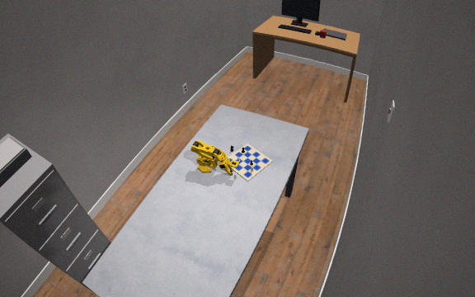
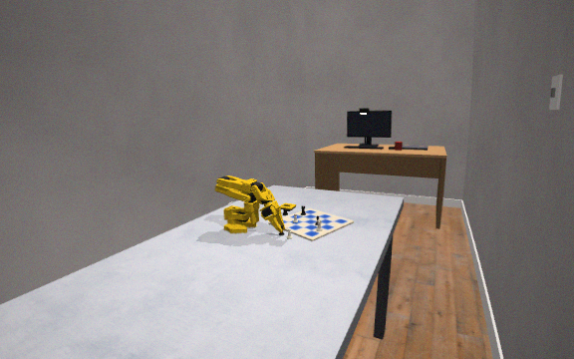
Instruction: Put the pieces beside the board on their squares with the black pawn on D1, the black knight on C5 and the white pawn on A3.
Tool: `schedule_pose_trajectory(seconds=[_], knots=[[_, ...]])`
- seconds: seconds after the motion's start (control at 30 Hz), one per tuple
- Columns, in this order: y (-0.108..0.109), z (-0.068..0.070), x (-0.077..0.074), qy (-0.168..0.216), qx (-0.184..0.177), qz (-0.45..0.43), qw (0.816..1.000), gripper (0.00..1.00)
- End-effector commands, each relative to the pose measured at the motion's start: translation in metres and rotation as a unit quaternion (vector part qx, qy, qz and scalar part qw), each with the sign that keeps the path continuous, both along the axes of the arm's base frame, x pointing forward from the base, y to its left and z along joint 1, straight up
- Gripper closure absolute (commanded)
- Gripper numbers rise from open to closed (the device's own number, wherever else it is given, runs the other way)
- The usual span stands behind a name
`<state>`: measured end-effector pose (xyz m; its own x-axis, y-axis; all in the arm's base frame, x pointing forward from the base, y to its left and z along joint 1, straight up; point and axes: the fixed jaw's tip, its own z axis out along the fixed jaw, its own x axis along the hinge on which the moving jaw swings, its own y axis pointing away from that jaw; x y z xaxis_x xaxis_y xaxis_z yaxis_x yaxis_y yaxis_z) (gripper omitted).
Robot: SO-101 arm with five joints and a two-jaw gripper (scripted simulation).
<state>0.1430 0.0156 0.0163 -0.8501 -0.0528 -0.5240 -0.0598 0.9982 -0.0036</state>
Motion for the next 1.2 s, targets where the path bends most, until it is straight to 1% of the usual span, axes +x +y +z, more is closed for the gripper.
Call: schedule_pose_trajectory(seconds=[0.0,0.43,1.17], knots=[[-0.0012,-0.0053,-0.0025,0.011,0.001,-0.006,1.0,0.91],[-0.0013,-0.0077,-0.0052,0.022,0.0,-0.006,1.0,0.91],[-0.0026,-0.0077,-0.0051,0.022,-0.002,-0.007,1.0,0.91]])
